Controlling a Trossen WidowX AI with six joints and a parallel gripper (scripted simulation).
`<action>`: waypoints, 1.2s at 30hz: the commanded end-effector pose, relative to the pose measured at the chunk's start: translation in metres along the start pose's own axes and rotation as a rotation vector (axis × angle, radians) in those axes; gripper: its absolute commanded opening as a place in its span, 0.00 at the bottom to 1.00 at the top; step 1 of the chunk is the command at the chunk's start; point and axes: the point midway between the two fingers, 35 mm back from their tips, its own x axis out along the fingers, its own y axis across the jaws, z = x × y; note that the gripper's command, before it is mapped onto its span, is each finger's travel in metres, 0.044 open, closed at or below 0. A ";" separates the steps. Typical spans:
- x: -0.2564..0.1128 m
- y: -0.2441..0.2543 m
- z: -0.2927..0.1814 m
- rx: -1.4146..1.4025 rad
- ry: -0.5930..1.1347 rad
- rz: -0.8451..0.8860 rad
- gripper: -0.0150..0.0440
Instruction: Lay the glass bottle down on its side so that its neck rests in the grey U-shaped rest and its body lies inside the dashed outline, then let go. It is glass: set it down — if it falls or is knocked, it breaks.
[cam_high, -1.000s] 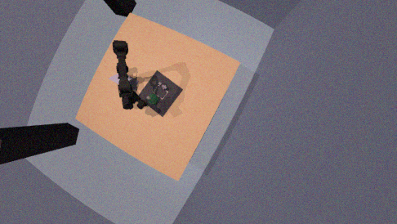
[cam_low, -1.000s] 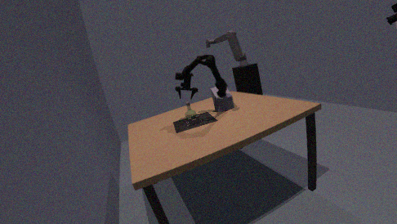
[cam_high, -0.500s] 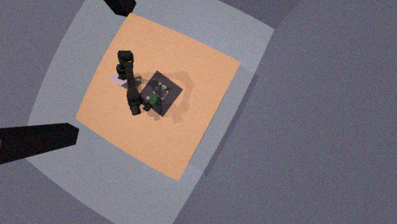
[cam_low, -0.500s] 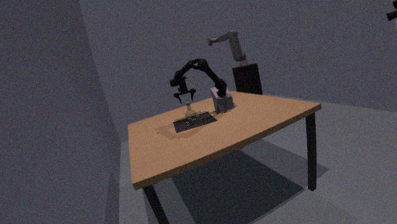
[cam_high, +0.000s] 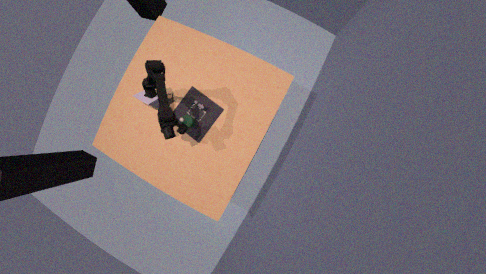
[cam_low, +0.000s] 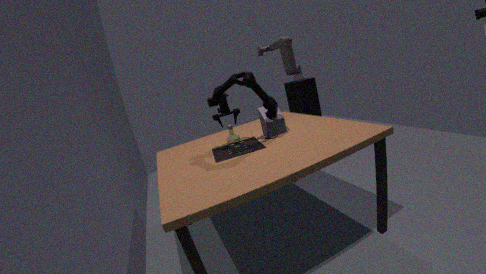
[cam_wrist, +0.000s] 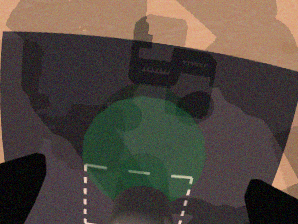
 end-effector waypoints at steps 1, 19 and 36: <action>-0.001 0.000 -0.009 0.001 0.003 0.004 1.00; -0.001 0.000 -0.029 0.001 0.004 0.004 0.82; -0.001 0.000 -0.029 0.001 0.004 0.004 0.47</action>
